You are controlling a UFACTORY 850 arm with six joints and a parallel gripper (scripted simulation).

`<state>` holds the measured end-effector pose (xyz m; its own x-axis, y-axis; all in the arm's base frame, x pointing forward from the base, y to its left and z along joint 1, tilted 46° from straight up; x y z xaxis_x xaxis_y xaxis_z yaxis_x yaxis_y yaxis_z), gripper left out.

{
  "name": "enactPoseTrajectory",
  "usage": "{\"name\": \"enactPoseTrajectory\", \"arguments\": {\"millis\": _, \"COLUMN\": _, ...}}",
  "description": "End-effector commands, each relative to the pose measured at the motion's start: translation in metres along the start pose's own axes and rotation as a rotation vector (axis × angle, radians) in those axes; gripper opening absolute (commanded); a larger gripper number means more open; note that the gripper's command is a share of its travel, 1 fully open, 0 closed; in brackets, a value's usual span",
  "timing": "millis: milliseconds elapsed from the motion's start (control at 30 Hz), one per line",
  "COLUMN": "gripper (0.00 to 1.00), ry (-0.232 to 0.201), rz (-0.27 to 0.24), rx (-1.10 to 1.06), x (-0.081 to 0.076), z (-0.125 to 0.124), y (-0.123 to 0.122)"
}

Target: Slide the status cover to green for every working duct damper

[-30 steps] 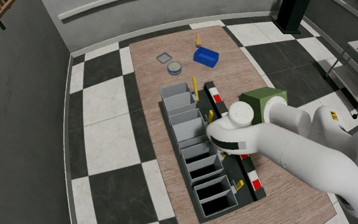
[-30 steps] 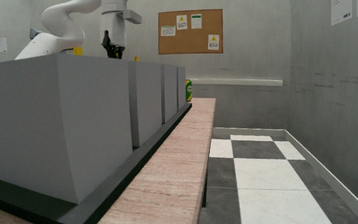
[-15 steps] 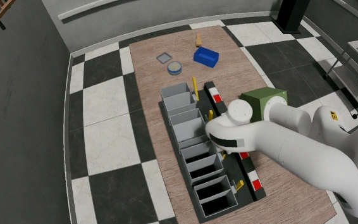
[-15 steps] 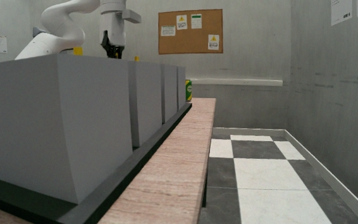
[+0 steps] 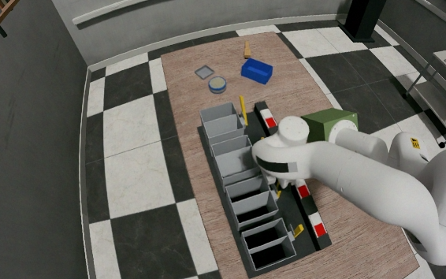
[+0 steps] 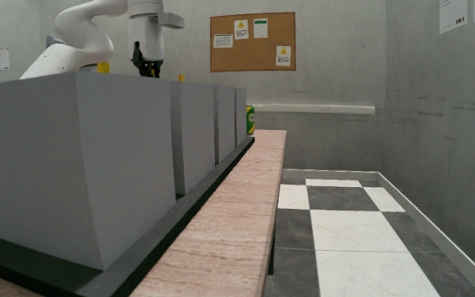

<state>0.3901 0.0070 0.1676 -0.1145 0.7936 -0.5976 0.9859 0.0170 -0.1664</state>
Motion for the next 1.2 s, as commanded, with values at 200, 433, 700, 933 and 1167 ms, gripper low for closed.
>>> {"name": "enactPoseTrajectory", "arguments": {"millis": 200, "gripper": 0.19, "ry": 0.089, "rz": -0.020, "rx": -0.001, "x": 0.000, "z": 0.018, "y": 0.005}}
{"name": "enactPoseTrajectory", "arguments": {"millis": 433, "gripper": 0.19, "ry": 0.130, "rz": -0.029, "rx": -0.001, "x": 0.001, "z": 0.026, "y": 0.007}}
{"name": "enactPoseTrajectory", "arguments": {"millis": 700, "gripper": 0.19, "ry": 0.188, "rz": -0.043, "rx": -0.001, "x": 0.003, "z": 0.037, "y": 0.009}}
{"name": "enactPoseTrajectory", "arguments": {"millis": 933, "gripper": 0.19, "ry": 0.225, "rz": -0.051, "rx": -0.001, "x": 0.005, "z": 0.045, "y": 0.011}}
{"name": "enactPoseTrajectory", "arguments": {"millis": 1167, "gripper": 0.19, "ry": 0.242, "rz": -0.055, "rx": -0.001, "x": 0.006, "z": 0.048, "y": 0.012}}
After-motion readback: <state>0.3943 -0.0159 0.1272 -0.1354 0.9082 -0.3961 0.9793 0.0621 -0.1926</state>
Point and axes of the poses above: the point where the finger pads meet when closed, its own x axis out along the fingers, its own z axis across the jaws, y = z × x, the point moved 10 cm from there along -x, back along the fingers, and after that the axes turned 13 degrees about x, right-handed, at the moved point
